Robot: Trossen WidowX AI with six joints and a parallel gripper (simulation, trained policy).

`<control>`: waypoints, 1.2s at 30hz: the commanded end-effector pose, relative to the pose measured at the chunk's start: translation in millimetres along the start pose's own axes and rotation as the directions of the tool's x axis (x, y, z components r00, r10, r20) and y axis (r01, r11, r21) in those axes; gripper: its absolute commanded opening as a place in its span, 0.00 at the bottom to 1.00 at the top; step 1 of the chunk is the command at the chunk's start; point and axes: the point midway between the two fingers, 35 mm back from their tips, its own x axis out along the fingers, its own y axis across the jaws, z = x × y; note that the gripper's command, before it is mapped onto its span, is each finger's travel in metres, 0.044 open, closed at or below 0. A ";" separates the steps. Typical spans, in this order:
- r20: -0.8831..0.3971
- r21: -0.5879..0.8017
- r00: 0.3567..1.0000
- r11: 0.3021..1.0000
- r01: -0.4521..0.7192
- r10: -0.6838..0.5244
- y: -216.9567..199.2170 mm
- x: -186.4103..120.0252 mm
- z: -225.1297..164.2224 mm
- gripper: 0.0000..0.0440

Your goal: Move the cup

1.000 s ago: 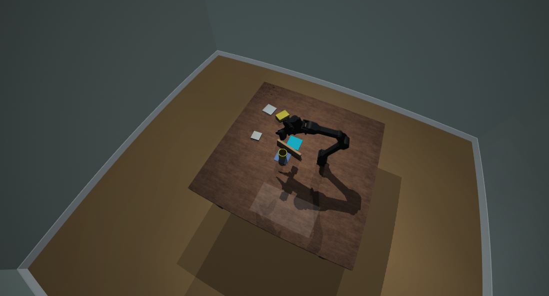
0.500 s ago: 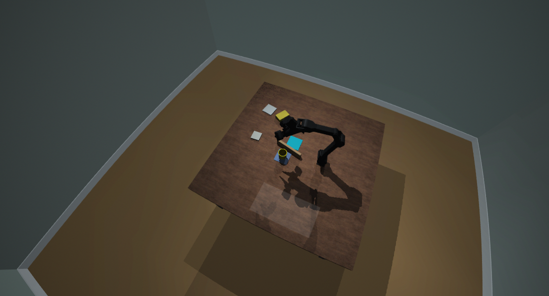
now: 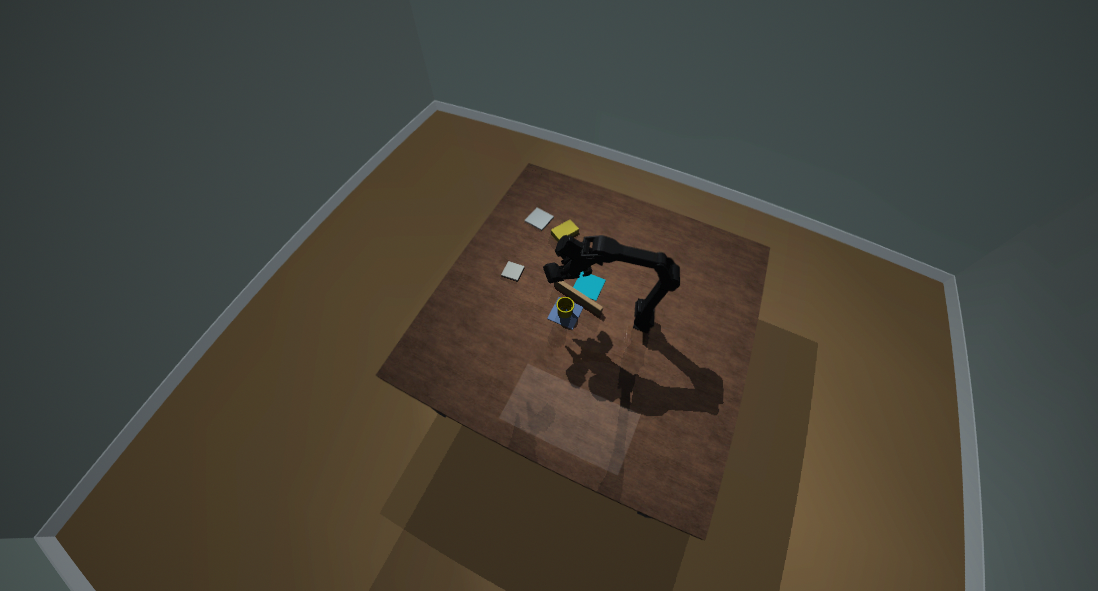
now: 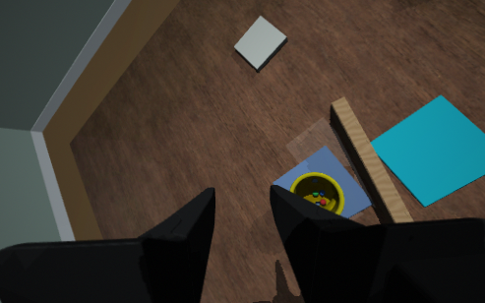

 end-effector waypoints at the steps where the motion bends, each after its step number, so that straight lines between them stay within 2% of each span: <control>1: -0.026 0.034 0.999 0.999 0.030 -0.029 -0.5 1.8 -2.9 0.36; 12: -0.115 0.106 0.978 0.977 0.184 -0.172 -14.9 15.1 -12.7 0.31; 17: -0.155 0.116 0.958 0.958 0.262 -0.243 -24.8 23.9 -17.3 0.33; 36: -0.282 0.100 0.823 0.838 0.536 -0.493 -68.6 60.3 -38.8 0.37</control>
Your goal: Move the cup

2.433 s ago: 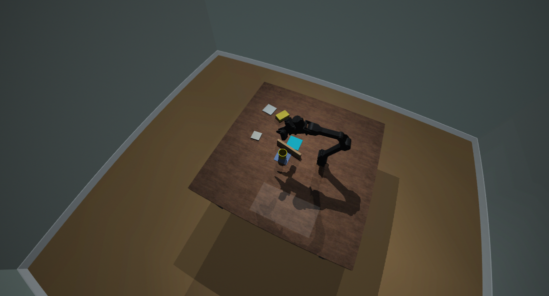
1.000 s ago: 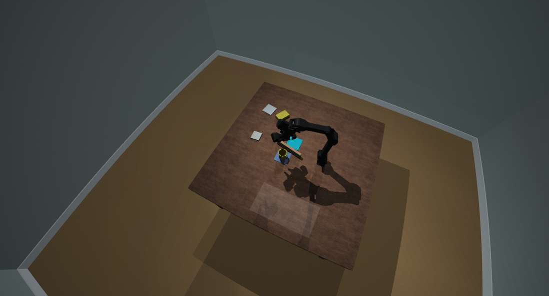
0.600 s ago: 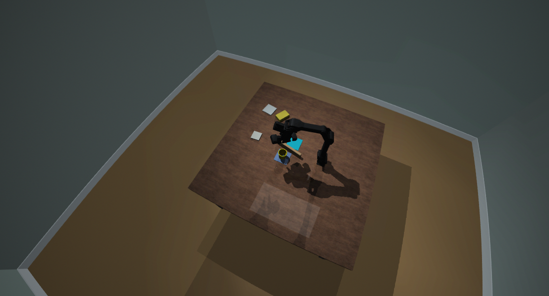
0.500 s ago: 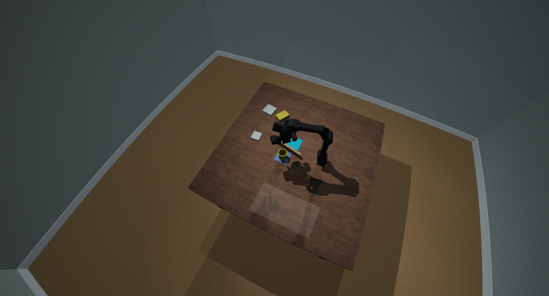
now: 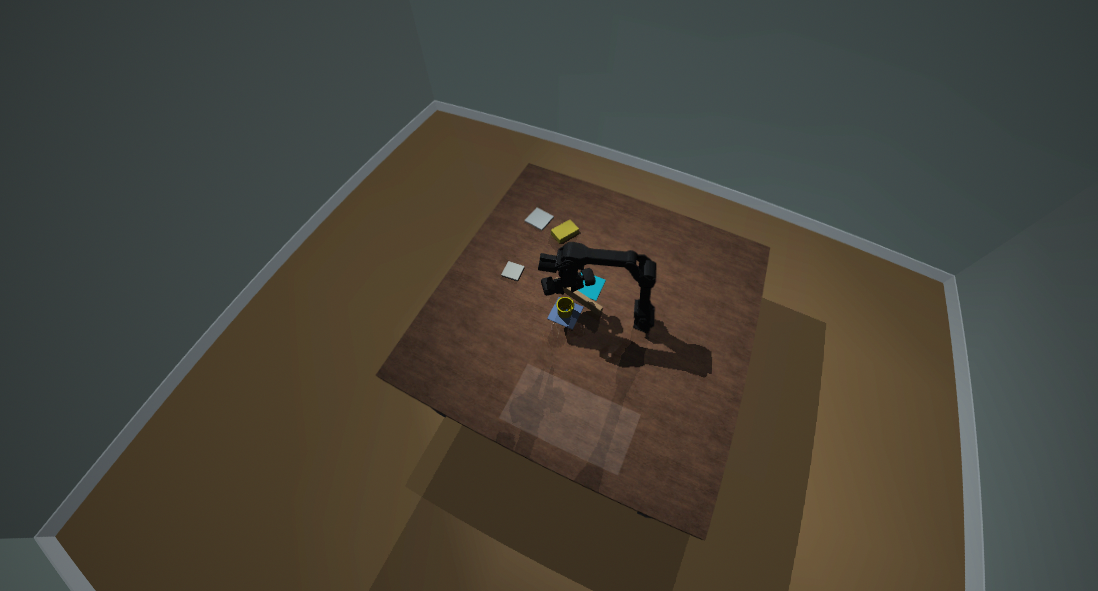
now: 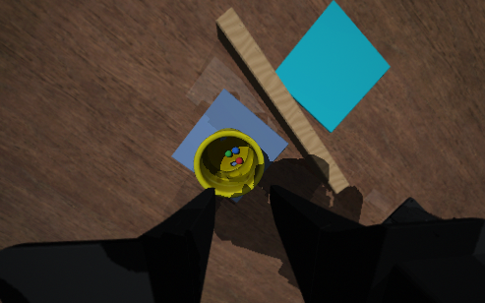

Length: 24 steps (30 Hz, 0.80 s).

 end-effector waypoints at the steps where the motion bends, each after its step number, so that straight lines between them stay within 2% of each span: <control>1: -0.006 0.015 0.999 0.999 0.043 -0.043 -4.1 9.3 -0.3 0.37; 24: -0.036 0.046 0.978 0.977 0.208 -0.206 -17.4 82.1 -9.3 0.41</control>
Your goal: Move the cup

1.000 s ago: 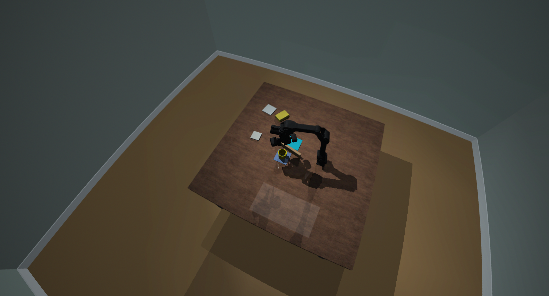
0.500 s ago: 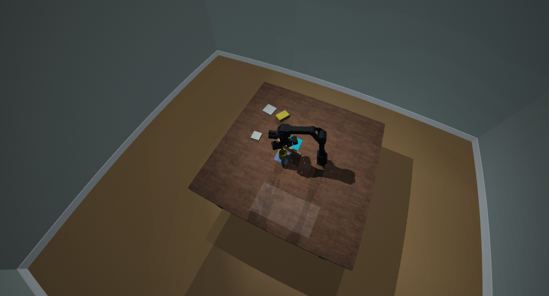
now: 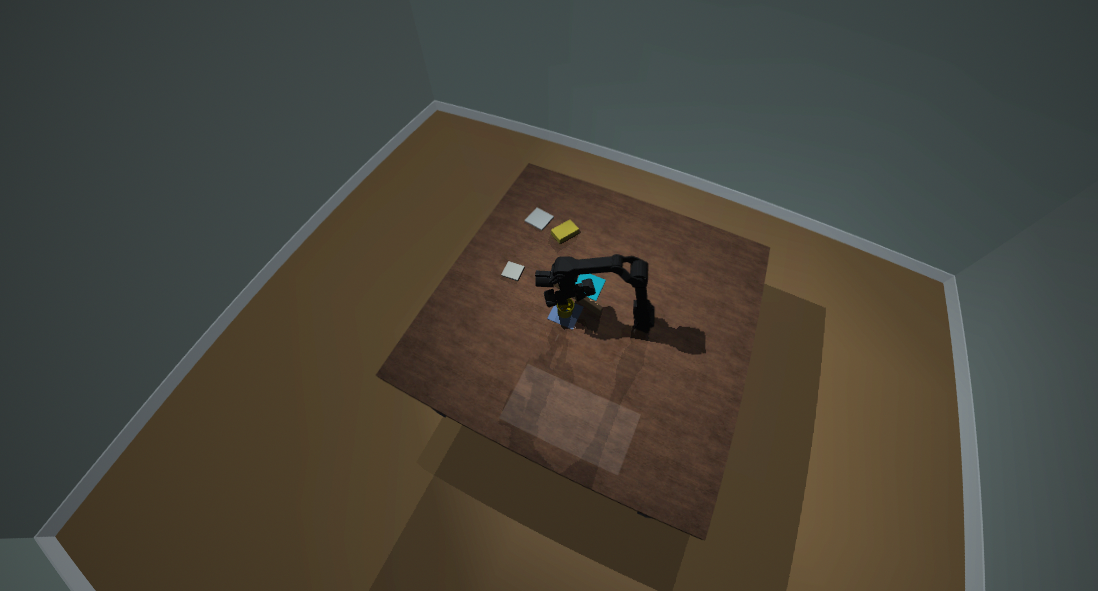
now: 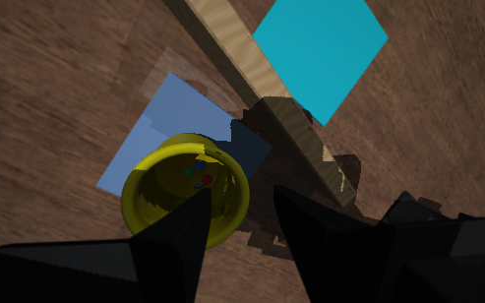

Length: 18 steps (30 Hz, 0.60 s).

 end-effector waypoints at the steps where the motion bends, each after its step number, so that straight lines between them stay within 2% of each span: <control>1: 0.003 -0.001 1.000 1.000 0.016 -0.016 0.4 11.0 -0.5 0.41; 10: -0.003 -0.049 0.999 0.998 0.041 -0.041 3.8 45.6 -4.2 0.41; 12: -0.001 -0.061 0.999 0.997 0.038 -0.038 4.5 50.2 -4.3 0.35; 16: 0.006 -0.084 0.999 0.996 0.033 -0.033 3.2 52.9 -3.2 0.13; 18: 0.010 -0.092 0.999 0.995 0.033 -0.032 1.9 52.3 -2.6 0.06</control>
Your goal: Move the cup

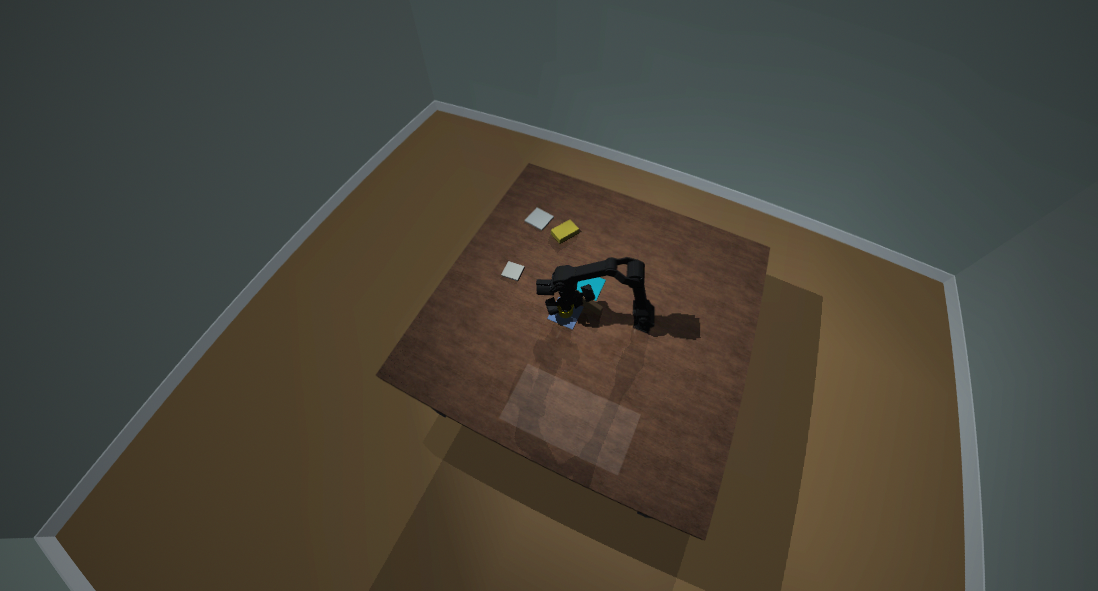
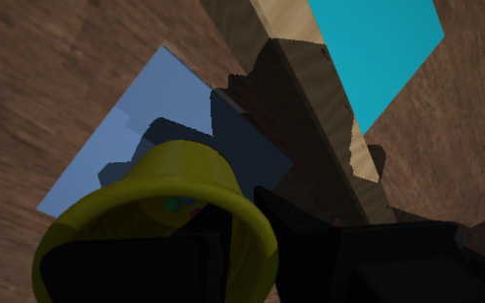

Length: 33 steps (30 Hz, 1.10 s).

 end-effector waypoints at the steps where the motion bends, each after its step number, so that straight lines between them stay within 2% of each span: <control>1: 0.010 -0.015 1.000 1.000 0.006 -0.006 -4.0 0.4 1.1 0.05; 9: 0.011 0.006 1.000 1.000 -0.009 0.009 -10.5 -10.9 2.6 0.06; 19: 0.013 0.074 0.999 0.996 -0.049 0.049 -26.8 -38.9 7.1 0.06; 33: 0.045 0.196 0.992 0.972 -0.127 0.121 -44.9 -66.5 32.0 0.02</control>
